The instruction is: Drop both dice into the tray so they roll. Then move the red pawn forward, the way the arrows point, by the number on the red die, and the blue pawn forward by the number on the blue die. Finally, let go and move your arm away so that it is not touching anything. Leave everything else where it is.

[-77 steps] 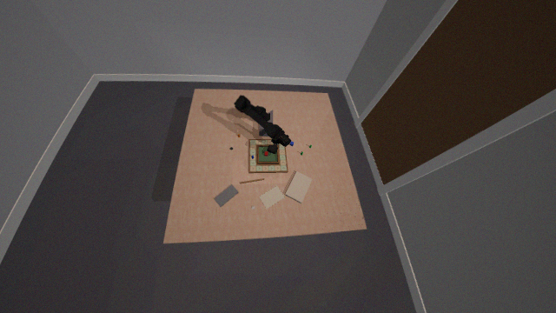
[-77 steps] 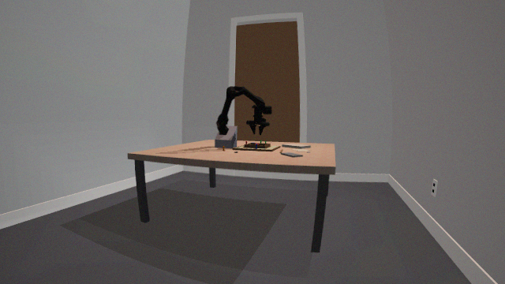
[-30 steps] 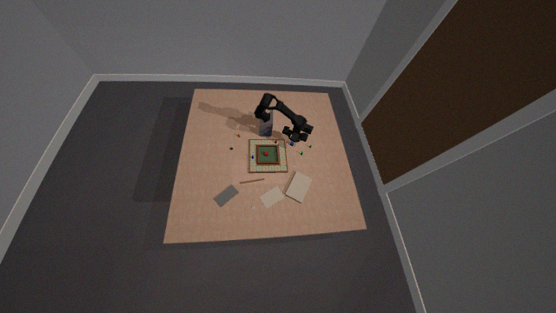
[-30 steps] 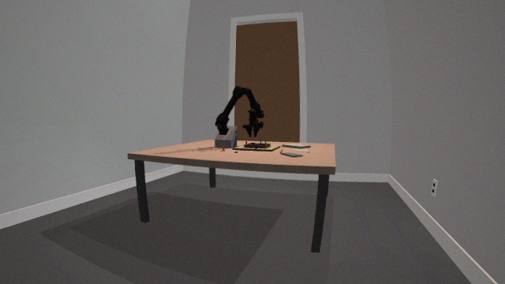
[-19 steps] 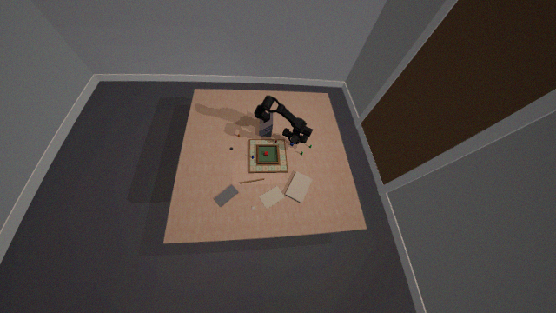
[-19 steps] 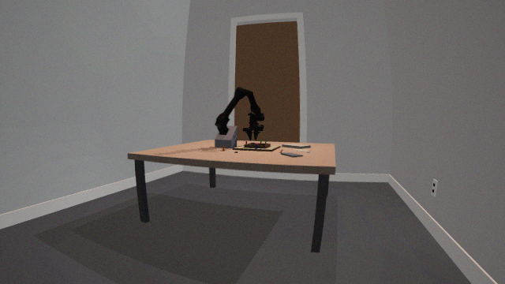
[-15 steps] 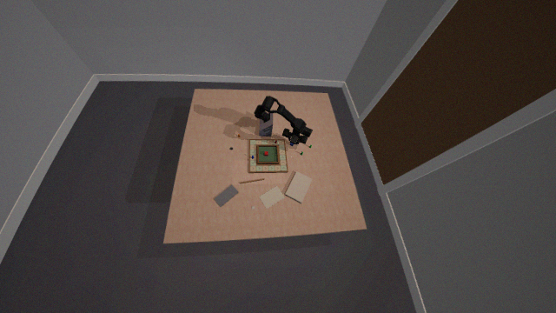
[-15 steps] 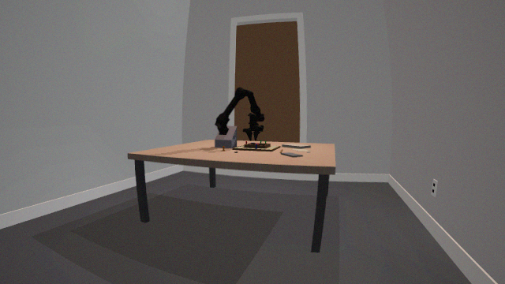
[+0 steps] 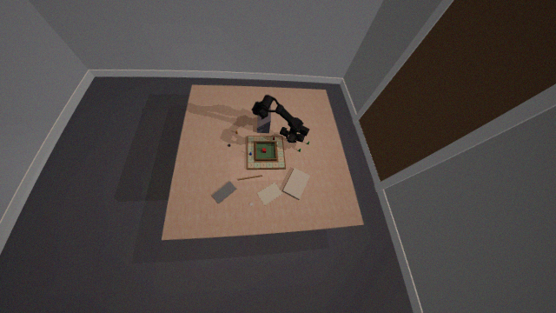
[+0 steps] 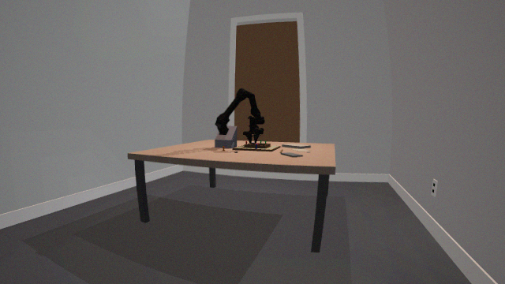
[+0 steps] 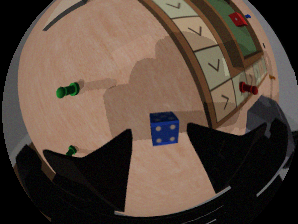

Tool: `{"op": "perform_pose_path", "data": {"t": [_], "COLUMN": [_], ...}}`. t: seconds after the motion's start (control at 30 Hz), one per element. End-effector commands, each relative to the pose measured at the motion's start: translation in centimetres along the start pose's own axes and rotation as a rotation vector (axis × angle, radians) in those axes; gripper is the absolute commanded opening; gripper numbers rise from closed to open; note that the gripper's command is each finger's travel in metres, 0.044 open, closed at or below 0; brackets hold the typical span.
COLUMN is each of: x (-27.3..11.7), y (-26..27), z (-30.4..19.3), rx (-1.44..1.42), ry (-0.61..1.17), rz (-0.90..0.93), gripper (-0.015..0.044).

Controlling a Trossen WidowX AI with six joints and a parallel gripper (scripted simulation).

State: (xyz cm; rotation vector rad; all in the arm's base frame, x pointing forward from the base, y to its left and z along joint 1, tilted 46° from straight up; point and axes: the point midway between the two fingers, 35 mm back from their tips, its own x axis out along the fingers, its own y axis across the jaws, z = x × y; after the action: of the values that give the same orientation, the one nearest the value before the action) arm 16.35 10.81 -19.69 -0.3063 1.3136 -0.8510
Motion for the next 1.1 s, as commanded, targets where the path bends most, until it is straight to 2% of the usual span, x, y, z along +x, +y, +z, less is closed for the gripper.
{"op": "perform_pose_path", "data": {"t": [0.0, 0.07, 0.27, 0.53, 0.63, 0.93, 1.07], "x": [0.8, 0.9, 0.9, 0.9, 0.7, -2.6, -5.6], "y": [-0.3, -0.3, -0.3, -0.3, -0.2, 0.6, 0.6], "z": [0.0, 0.0, 0.0, 0.0, 0.0, 0.4, 0.6], "rx": [-0.007, -0.007, -0.007, -0.007, 0.000, 0.011, 0.003], "ry": [-0.004, -0.004, -0.004, -0.004, 0.001, 0.013, 0.009], "rz": [-0.008, -0.008, -0.008, -0.008, 0.005, 0.030, 0.019], "gripper": [0.0275, 0.0275, 0.0118, 0.0064, 0.0000, 0.0000, 0.0000]}}
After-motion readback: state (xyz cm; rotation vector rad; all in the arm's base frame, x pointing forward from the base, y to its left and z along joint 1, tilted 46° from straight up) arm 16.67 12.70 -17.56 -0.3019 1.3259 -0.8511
